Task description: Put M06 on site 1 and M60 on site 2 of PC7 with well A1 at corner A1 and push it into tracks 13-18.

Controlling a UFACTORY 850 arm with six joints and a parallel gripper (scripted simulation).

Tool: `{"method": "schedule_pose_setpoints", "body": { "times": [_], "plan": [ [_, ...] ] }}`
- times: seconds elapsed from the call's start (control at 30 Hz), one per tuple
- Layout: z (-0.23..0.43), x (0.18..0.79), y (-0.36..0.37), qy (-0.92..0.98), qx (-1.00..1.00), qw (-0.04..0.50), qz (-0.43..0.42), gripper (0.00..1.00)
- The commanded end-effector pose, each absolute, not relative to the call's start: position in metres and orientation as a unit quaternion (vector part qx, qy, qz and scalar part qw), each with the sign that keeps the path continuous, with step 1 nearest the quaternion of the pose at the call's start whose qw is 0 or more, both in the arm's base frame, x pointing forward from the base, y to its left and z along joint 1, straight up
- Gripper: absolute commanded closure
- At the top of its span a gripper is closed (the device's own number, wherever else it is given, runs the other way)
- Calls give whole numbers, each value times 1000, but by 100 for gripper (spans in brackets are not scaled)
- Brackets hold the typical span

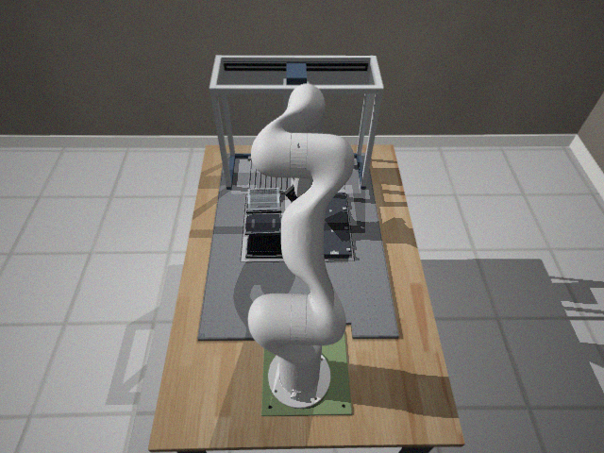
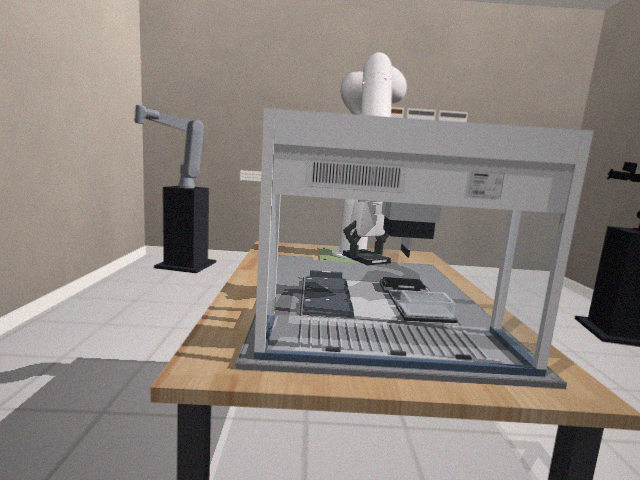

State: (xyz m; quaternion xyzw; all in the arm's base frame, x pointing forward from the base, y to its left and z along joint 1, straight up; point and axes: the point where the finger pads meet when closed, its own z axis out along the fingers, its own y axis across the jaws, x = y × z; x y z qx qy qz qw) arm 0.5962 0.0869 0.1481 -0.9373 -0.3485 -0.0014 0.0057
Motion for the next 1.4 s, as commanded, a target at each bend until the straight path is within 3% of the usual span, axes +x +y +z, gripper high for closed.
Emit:
{"method": "schedule_pose_setpoints", "body": {
  "times": [0.0, 0.63, 1.37],
  "plan": [
    [149, 602, 68, -285, -959, 2, -2, 100],
    [149, 622, -15, -93, -996, 2, -1, 100],
    [149, 622, -17, 156, -988, 2, -1, 100]
  ]
}}
